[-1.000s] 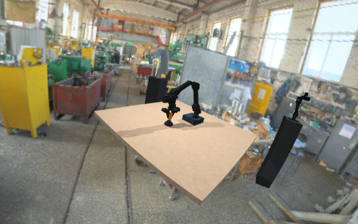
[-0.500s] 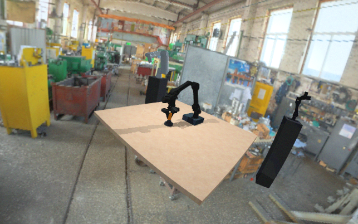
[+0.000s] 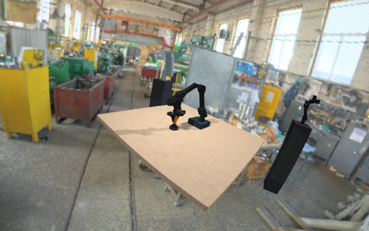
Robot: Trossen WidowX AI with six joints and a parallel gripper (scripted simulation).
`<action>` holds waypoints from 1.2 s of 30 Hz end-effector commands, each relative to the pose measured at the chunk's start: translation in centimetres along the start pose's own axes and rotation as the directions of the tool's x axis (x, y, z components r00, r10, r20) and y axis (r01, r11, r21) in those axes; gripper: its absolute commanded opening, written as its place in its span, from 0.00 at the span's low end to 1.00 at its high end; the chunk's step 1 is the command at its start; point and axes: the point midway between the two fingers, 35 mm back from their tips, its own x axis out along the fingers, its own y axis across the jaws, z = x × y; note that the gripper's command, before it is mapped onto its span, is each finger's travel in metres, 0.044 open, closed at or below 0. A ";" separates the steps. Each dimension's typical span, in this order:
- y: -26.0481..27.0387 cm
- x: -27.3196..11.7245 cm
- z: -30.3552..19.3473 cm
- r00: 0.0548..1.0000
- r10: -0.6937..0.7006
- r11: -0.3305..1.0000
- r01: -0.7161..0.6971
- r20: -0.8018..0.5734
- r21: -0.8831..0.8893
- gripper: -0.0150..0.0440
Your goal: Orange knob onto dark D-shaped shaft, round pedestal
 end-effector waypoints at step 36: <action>0.4 0.6 0.1 1.000 -0.002 1.000 0.002 -0.002 -0.021 0.25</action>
